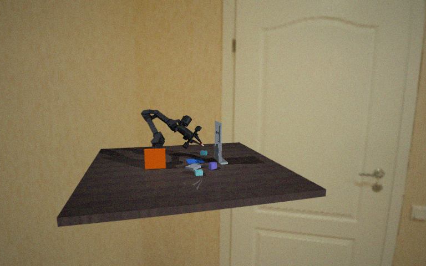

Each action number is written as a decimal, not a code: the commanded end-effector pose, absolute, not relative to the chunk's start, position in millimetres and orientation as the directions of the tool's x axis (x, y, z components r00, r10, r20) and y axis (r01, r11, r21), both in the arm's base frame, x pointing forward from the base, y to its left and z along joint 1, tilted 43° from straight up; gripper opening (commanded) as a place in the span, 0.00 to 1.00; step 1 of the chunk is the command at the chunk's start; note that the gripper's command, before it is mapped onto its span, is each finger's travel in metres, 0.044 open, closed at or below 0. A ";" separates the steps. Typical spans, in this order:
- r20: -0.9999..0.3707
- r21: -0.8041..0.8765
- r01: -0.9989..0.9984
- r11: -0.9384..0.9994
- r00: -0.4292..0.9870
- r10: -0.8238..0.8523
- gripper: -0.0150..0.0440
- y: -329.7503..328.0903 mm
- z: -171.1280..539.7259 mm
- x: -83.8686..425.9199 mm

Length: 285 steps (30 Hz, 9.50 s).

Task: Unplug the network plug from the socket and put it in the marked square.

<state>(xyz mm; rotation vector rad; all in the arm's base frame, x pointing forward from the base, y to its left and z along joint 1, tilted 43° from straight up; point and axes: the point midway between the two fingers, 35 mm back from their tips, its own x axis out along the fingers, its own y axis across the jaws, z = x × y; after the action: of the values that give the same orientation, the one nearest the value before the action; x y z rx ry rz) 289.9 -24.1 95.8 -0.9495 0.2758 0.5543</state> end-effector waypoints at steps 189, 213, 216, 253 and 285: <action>-0.480 -0.608 -0.752 0.255 0.603 0.637 0.52 10.8 80.2 253.3; -0.465 -0.612 -0.744 0.267 0.612 0.639 0.52 -3.6 102.4 246.0; -0.471 -0.606 -0.749 0.268 0.609 0.638 0.52 -3.7 100.5 246.0; -0.474 -0.606 -0.749 0.267 0.610 0.635 0.52 -70.3 171.8 238.4; -0.467 -0.611 -0.744 0.268 0.613 0.637 1.00 -75.7 180.2 236.5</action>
<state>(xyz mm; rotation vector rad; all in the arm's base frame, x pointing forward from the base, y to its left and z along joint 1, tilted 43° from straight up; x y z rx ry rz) 236.3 -75.7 179.6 -0.9016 0.1412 0.9366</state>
